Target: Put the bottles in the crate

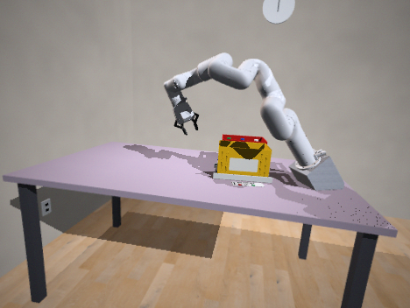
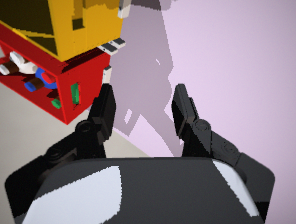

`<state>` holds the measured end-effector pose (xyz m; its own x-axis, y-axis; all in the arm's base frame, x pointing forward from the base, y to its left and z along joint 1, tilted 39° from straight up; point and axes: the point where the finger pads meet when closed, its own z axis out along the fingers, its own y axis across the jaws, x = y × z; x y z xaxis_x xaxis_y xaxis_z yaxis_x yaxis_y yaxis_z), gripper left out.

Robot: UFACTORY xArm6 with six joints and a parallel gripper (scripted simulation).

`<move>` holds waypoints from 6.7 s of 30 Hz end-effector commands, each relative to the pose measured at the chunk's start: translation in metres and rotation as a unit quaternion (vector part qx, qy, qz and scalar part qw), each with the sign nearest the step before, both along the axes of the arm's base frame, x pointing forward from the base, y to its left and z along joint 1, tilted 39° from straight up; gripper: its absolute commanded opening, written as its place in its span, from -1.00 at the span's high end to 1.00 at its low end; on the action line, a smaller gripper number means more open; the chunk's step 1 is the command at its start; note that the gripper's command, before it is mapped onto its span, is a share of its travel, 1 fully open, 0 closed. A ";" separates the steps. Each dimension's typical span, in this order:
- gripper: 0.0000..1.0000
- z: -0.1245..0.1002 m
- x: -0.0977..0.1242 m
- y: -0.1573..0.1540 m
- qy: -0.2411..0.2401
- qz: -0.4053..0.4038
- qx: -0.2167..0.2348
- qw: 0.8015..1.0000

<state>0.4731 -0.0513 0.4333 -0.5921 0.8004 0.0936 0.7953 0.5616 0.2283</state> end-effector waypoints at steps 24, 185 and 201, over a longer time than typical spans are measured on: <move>-0.29 0.105 -0.070 -0.047 -0.002 0.000 -0.001 1.000; -0.29 0.060 -0.307 0.258 -0.008 -0.765 0.090 0.638; -0.29 0.050 -0.345 0.268 0.012 -0.828 0.185 0.530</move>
